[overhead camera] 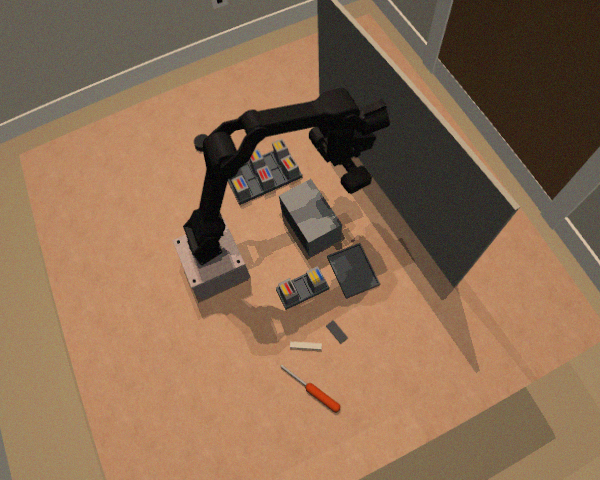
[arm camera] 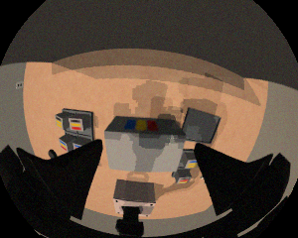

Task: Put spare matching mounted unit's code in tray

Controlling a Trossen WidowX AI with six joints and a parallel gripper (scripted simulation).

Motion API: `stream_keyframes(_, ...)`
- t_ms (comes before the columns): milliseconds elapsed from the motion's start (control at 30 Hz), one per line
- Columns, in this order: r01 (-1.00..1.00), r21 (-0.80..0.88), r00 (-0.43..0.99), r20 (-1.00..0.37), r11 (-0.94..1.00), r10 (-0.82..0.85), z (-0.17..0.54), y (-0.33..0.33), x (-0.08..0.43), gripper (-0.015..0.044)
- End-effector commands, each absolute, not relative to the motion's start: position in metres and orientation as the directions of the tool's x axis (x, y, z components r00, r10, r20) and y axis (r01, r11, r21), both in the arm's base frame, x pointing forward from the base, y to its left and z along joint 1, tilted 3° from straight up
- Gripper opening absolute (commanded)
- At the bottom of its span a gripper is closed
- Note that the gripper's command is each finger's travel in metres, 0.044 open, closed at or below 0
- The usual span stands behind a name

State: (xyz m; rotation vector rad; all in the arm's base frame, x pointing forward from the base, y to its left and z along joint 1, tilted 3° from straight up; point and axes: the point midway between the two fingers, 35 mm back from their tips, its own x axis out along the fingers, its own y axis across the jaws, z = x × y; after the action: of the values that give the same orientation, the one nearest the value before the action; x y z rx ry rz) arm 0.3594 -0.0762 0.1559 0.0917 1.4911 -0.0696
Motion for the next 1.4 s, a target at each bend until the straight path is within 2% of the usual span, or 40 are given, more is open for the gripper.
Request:
stream_keyframes(0, 0.106, 0.012, 0.08, -0.997, 0.994, 0.004, 0.157, -0.077, 0.359, 0.044)
stream_keyframes(100, 0.053, 0.009, 0.079, -0.997, 0.999, 0.005, 0.155, -0.065, 0.361, 0.044)
stream_keyframes(300, -0.406, -0.018, 0.076, -0.997, 0.914, 0.015, 0.134, 0.036, 0.357, 0.044)
stream_keyframes(467, -0.733, -0.039, 0.073, -0.997, 0.679, 0.022, 0.115, 0.117, 0.331, 0.044)
stream_keyframes(633, -0.941, -0.057, 0.071, -0.997, 0.335, 0.03, 0.097, 0.186, 0.285, 0.044)
stream_keyframes(733, -0.973, -0.061, 0.07, -0.997, 0.22, 0.032, 0.092, 0.204, 0.269, 0.044)
stream_keyframes(933, -0.973, -0.061, 0.07, -0.997, 0.22, 0.032, 0.092, 0.204, 0.269, 0.044)
stream_keyframes(1100, -0.973, -0.062, 0.071, -0.997, 0.22, 0.032, 0.058, 0.203, 0.275, 0.0309)
stream_keyframes(1367, -0.973, -0.062, 0.071, -0.997, 0.22, 0.032, 0.052, 0.204, 0.276, 0.03)
